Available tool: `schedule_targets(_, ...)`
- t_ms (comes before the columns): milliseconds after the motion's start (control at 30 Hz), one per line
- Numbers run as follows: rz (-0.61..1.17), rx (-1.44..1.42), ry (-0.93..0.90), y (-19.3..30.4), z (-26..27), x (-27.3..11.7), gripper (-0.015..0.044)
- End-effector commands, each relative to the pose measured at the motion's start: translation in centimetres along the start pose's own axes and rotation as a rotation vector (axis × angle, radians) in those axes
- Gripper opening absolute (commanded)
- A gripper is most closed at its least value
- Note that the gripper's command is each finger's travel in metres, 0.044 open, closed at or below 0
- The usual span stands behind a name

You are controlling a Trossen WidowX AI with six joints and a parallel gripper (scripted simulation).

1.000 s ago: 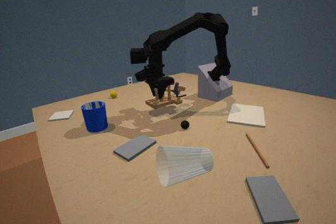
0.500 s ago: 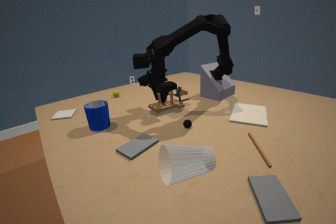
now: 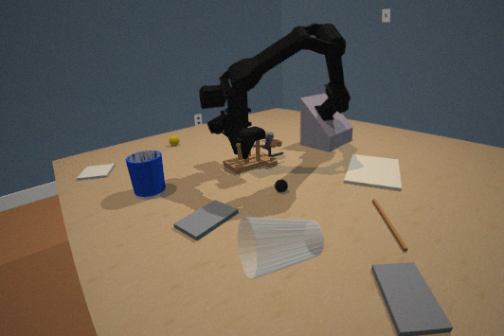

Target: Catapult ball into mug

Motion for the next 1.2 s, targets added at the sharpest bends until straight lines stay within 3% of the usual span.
schedule_targets(0,-0.002,-0.002,0.001,0.0,0.0,-0.1,0.0053)
schedule_targets(400,-0.002,-0.002,0.001,0.0,0.0,-0.1,0.0367)
schedule_targets(500,-0.003,-0.001,0.004,-0.3,-0.1,-2.4,0.0440)
schedule_targets(633,-0.003,0.002,0.006,-0.1,-0.2,-9.0,0.0440)
schedule_targets(700,-0.003,0.002,0.005,0.0,-0.2,-10.1,0.0440)
schedule_targets(800,-0.018,0.010,0.005,-0.3,-0.6,-8.6,0.0440)
schedule_targets(1033,-0.003,0.006,0.000,0.2,-0.2,-9.3,0.0440)
schedule_targets(1167,-0.004,0.005,-0.002,0.2,-0.1,-5.1,0.0440)
Point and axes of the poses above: the point midway between the two fingers, 35 mm back from their tips, its own x axis out along the fingers, its own z axis across the jaws, y = z × x, the point moved 4 cm from there along -x, back along the fingers, and after that the axes turned 6 degrees about -x, right-handed, at the moved point
